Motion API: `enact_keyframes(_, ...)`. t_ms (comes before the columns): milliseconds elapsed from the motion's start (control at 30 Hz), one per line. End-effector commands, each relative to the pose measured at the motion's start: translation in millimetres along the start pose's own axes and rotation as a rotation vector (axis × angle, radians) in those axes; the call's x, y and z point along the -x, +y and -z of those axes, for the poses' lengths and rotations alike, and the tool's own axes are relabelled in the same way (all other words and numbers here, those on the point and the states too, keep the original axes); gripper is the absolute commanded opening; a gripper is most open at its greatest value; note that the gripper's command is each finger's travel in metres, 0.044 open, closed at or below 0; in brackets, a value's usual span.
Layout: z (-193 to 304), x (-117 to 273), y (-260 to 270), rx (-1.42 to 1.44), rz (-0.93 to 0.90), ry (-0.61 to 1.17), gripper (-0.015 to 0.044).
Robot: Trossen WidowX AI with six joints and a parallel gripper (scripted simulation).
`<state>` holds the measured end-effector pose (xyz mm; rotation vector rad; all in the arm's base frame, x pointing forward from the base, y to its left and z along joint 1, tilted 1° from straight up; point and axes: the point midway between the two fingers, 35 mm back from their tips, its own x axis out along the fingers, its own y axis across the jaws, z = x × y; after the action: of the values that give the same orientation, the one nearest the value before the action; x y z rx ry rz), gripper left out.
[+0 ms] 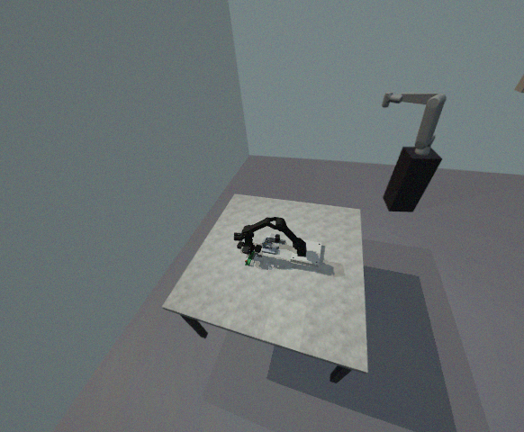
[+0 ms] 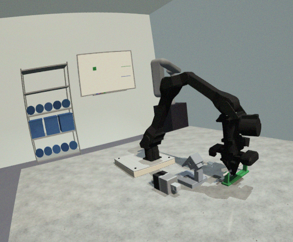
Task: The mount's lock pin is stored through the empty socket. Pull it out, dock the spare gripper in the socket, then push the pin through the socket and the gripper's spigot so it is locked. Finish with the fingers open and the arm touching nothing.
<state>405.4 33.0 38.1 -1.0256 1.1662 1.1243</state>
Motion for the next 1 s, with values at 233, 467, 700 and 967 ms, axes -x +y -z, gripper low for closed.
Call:
enact_keyframes(233,0.0,-0.1,0.0,0.0,0.0,0.0,0.0236)
enact_keyframes(467,-1.1,12.7,1.1,-0.001,-0.005,0.001,0.042)
enact_keyframes(700,-2.6,29.9,3.4,-0.002,-0.019,0.004,0.044)
enact_keyframes(967,-5.0,52.0,4.7,-0.003,-0.028,0.005,0.044)
